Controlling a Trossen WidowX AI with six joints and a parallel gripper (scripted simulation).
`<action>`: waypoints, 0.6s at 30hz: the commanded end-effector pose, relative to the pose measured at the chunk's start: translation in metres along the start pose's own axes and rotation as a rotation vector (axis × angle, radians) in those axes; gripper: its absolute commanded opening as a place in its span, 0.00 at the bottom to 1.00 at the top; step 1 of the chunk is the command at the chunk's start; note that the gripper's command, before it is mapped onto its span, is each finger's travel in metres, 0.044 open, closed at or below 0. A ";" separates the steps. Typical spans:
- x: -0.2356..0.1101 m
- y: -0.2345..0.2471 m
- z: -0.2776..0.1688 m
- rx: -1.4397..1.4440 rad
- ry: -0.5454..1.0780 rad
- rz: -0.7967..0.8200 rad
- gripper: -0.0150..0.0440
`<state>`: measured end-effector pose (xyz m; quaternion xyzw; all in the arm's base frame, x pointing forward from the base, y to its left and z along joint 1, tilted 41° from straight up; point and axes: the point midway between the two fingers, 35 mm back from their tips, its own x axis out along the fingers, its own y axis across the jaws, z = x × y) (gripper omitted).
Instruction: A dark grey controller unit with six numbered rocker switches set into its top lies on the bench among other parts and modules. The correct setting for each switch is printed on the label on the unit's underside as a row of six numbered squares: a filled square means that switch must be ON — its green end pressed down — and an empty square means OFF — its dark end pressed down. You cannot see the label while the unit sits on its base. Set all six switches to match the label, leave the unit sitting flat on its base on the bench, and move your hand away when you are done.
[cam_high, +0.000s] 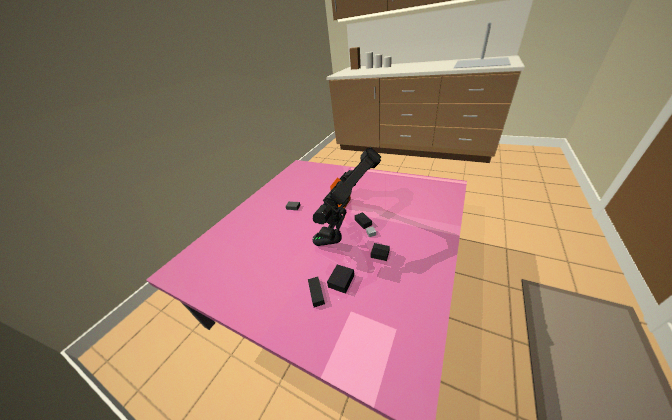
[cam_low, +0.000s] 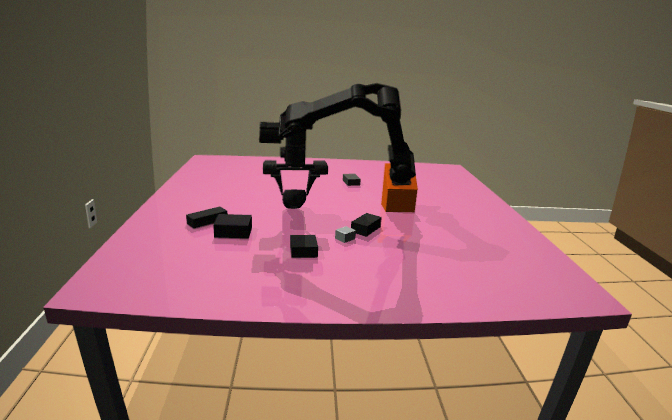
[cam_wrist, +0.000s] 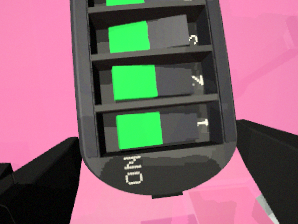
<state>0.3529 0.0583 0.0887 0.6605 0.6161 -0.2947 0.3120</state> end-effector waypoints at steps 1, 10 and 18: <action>-0.005 0.001 0.006 0.004 0.004 0.006 0.82; -0.010 0.001 0.012 0.004 0.021 0.005 0.82; -0.013 0.001 0.017 0.004 0.037 0.005 0.82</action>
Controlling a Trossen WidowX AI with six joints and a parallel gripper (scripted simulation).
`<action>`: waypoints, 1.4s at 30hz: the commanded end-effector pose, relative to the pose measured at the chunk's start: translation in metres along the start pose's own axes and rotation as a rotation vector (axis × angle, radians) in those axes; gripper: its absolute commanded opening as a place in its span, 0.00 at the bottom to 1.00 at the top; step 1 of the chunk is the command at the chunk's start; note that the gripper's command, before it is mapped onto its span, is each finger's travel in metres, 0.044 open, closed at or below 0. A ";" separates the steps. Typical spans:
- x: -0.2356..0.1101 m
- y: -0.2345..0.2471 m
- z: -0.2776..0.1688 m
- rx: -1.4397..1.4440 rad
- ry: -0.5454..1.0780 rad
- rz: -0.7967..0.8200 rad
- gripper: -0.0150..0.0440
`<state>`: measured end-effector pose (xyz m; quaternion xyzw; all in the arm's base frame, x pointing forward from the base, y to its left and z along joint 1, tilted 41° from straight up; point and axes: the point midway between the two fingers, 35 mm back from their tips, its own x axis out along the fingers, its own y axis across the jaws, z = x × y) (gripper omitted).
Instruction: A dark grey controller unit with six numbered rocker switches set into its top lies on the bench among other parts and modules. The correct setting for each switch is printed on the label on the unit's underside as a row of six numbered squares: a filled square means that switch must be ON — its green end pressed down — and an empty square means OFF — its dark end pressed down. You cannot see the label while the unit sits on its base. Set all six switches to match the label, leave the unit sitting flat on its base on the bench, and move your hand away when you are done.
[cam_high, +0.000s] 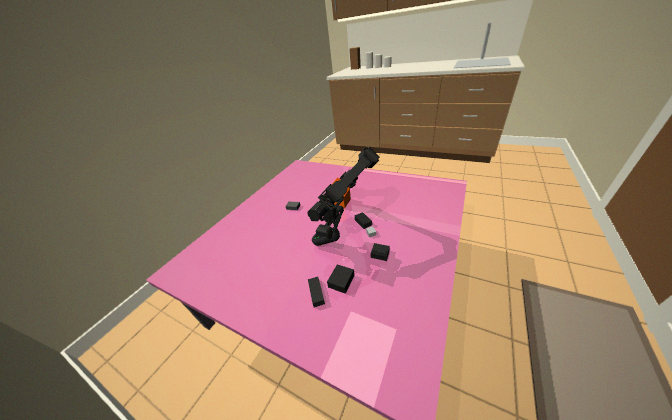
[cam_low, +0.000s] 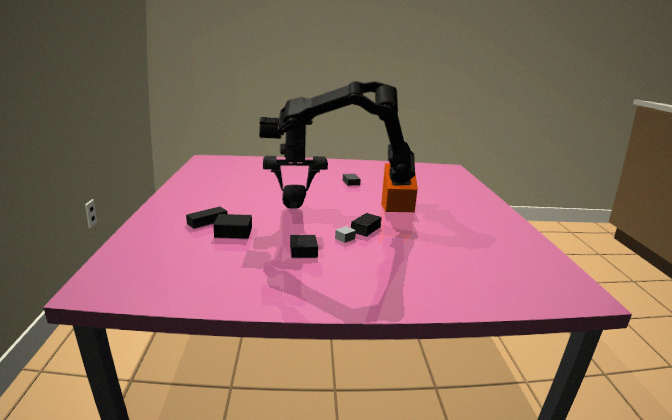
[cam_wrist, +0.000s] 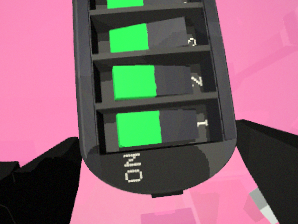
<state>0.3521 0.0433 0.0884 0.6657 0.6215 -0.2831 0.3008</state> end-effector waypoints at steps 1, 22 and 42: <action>-0.005 0.001 0.006 0.003 0.003 0.006 0.82; -0.013 0.000 0.018 0.003 0.042 0.005 0.82; -0.021 0.000 0.033 0.003 0.080 0.005 0.82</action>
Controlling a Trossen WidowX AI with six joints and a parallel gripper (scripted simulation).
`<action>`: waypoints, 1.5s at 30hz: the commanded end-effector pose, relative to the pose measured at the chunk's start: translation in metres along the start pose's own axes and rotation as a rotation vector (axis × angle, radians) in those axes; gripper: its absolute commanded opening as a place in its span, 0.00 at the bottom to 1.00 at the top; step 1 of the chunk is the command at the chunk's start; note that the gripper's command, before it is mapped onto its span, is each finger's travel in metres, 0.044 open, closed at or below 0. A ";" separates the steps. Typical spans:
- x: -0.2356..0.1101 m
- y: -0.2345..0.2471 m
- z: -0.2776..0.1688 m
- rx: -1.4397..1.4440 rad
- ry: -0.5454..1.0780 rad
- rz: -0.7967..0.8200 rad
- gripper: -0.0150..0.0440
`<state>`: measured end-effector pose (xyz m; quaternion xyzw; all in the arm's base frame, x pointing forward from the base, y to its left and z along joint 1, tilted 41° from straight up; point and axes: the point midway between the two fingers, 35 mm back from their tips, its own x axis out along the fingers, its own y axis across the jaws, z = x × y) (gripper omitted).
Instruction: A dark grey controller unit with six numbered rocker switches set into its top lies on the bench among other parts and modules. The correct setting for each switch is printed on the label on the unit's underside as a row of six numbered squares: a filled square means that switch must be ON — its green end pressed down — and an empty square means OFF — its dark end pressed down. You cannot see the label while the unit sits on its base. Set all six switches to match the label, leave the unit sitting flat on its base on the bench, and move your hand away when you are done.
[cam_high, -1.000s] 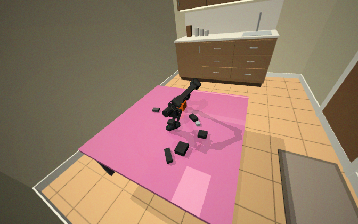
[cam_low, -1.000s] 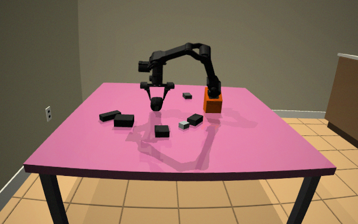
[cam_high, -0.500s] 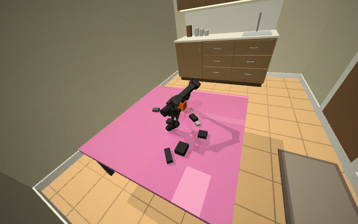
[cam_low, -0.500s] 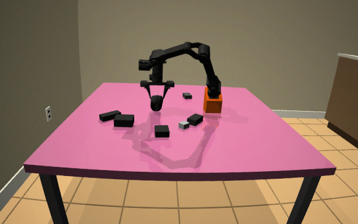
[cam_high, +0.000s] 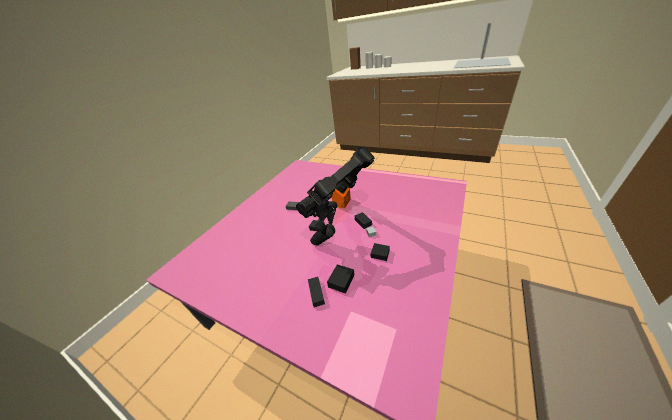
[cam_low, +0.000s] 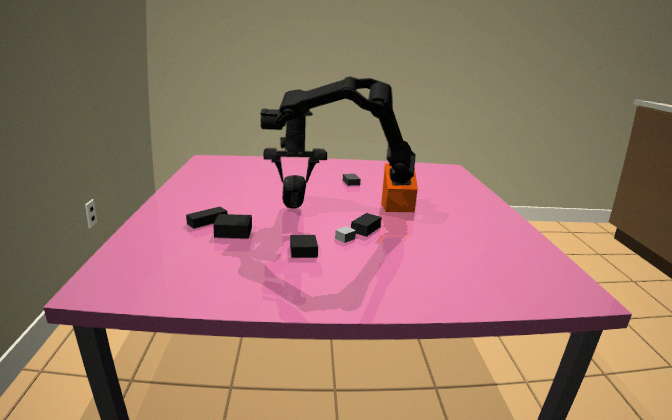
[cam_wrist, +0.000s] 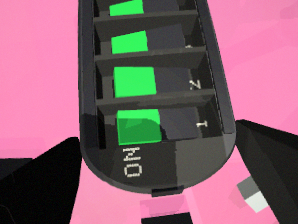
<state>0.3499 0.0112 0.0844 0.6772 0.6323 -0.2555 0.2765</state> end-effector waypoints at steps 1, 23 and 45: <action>-0.004 0.000 0.007 0.004 0.002 0.003 0.82; -0.012 0.000 0.024 0.004 0.048 0.003 0.82; -0.019 0.000 0.042 0.004 0.093 0.003 0.82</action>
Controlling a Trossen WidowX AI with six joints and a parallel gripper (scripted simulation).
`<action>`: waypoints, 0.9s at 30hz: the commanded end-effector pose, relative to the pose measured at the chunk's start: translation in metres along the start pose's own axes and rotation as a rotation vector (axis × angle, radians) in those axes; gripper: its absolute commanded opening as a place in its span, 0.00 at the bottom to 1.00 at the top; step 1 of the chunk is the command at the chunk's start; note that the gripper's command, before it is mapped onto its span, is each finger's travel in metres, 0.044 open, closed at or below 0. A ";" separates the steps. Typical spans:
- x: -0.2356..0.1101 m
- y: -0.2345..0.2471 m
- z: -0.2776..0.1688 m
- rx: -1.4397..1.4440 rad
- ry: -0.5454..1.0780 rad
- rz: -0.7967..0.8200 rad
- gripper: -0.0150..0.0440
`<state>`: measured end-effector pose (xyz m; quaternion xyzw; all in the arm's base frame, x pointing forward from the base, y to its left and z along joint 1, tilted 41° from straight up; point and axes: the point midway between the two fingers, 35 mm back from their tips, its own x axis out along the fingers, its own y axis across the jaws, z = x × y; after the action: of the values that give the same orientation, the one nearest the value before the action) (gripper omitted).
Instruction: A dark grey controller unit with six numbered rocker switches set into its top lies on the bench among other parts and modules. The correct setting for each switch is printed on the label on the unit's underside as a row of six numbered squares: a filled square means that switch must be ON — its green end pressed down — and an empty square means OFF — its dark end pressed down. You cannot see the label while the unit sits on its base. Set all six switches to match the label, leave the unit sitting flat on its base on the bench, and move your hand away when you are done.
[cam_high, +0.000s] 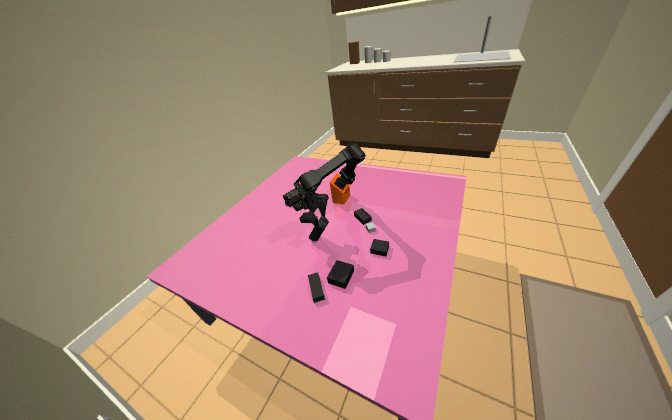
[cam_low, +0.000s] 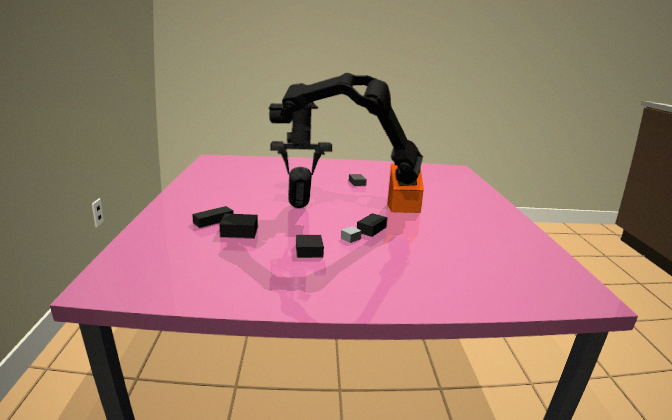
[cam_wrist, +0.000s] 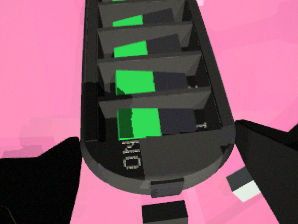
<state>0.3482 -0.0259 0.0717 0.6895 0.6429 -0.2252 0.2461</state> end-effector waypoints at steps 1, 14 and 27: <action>-0.002 0.001 0.007 0.000 0.004 0.000 0.82; -0.006 0.000 0.018 0.000 0.031 0.000 0.82; -0.010 0.000 0.029 0.000 0.058 0.000 0.82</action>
<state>0.3477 -0.0473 0.0606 0.6962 0.6485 -0.2065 0.2281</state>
